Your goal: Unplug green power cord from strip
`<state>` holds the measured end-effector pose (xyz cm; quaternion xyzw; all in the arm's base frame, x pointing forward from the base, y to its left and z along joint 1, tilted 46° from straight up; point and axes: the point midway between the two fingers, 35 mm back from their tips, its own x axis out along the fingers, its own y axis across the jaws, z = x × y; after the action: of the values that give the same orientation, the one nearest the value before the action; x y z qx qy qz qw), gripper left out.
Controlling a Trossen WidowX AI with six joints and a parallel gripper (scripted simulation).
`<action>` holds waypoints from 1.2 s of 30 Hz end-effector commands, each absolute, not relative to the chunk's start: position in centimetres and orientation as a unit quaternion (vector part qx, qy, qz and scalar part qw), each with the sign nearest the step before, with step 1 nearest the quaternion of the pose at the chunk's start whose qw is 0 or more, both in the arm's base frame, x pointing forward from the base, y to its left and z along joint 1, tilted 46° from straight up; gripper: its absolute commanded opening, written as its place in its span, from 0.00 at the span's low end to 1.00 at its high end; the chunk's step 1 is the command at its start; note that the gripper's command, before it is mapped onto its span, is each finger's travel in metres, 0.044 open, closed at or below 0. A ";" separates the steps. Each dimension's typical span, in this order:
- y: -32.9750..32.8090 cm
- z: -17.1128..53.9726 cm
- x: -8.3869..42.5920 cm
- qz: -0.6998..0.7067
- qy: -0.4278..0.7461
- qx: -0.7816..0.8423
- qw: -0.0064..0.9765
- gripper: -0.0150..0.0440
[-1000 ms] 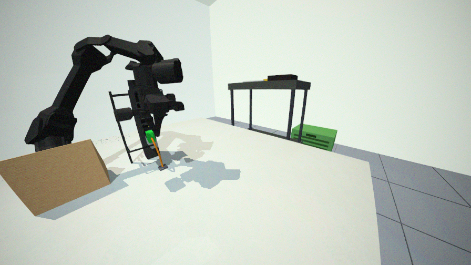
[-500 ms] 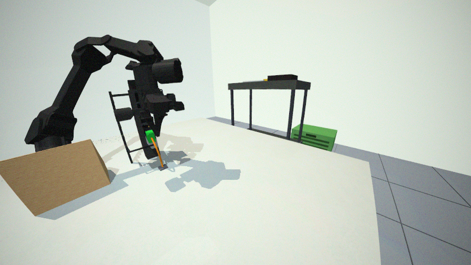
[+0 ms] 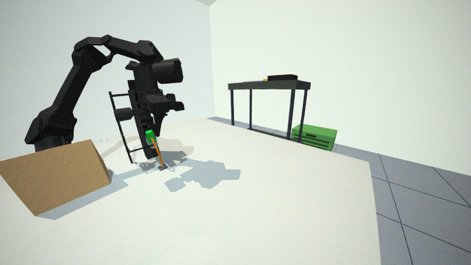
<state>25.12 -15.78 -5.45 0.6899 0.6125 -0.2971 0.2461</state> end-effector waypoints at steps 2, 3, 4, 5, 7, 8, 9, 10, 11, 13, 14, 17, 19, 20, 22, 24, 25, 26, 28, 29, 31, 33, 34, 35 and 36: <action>-15.8 -5.5 25.1 -0.297 0.613 0.688 0.248 0.25; -15.8 -5.5 25.1 -0.297 0.613 0.688 0.248 0.25; -15.8 -5.5 25.1 -0.297 0.613 0.688 0.248 0.25; -15.8 -5.5 25.1 -0.297 0.613 0.688 0.248 0.25; -15.8 -5.5 25.1 -0.297 0.613 0.688 0.248 0.25; -15.8 -5.5 25.1 -0.297 0.613 0.688 0.248 0.25; -15.8 -5.5 25.1 -0.297 0.613 0.688 0.248 0.25; -15.8 -5.5 25.1 -0.297 0.613 0.688 0.248 0.25; -15.8 -5.5 25.1 -0.297 0.613 0.688 0.248 0.25; -15.8 -5.5 25.1 -0.297 0.613 0.688 0.248 0.25; -15.8 -5.5 25.1 -0.297 0.613 0.688 0.248 0.25; -15.8 -5.5 25.1 -0.297 0.613 0.688 0.248 0.25; -15.8 -5.5 25.1 -0.297 0.613 0.688 0.248 0.25; -15.8 -5.5 25.1 -0.297 0.613 0.688 0.248 0.25; -15.8 -5.5 25.1 -0.297 0.613 0.688 0.248 0.25; -15.8 -5.4 25.1 -0.297 0.613 0.690 0.246 0.34; -15.8 -5.4 25.1 -0.297 0.613 0.690 0.246 0.39; -15.8 -5.4 25.1 -0.297 0.613 0.690 0.246 0.43; -15.8 -5.4 25.1 -0.297 0.613 0.690 0.246 0.52; -15.8 -5.4 25.1 -0.297 0.613 0.690 0.246 0.53; -15.8 -5.4 25.1 -0.297 0.613 0.690 0.246 0.53; -15.8 -5.4 25.1 -0.297 0.613 0.690 0.246 0.53; -15.8 -5.4 25.1 -0.297 0.613 0.690 0.246 0.53; -15.8 -5.4 25.1 -0.297 0.613 0.690 0.246 0.53; -15.8 -5.4 25.1 -0.297 0.613 0.690 0.246 0.53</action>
<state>25.13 -15.79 -5.44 0.6899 0.6125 -0.2970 0.2463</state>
